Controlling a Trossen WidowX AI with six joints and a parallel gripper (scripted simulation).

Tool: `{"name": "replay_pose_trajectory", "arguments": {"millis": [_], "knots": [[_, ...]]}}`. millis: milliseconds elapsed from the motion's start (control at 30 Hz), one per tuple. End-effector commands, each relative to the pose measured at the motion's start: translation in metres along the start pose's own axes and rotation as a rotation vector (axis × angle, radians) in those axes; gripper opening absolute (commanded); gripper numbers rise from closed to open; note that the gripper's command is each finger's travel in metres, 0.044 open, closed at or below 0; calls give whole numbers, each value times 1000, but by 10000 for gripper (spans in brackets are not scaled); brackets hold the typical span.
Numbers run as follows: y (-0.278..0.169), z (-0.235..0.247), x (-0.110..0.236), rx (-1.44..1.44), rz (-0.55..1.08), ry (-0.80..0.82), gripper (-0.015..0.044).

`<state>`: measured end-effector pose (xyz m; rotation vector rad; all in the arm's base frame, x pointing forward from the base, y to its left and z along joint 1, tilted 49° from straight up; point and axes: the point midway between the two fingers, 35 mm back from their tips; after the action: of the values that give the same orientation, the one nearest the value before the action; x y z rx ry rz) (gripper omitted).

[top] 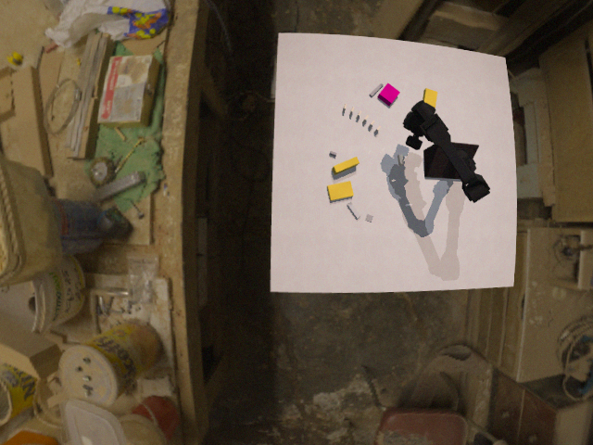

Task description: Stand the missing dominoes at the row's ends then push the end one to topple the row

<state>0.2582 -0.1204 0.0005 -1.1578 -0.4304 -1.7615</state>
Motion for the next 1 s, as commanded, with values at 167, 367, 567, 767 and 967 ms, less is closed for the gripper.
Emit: {"name": "replay_pose_trajectory", "arguments": {"millis": [167,367,567,767,967], "knots": [[-44,79,-80,473,181,265,0],[-44,79,-80,473,181,265,0],[-44,79,-80,473,181,265,0],[-44,79,-80,473,181,265,0],[-44,79,-80,473,181,265,0]]}}
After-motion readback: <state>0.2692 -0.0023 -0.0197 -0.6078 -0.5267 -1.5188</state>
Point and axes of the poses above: the point midway between the two fingers, 35 mm back from their tips, its own x axis back along the fingers, its own z axis across the jaws, y = z × x, and after that the axes turned 11 degrees about -x, right-handed
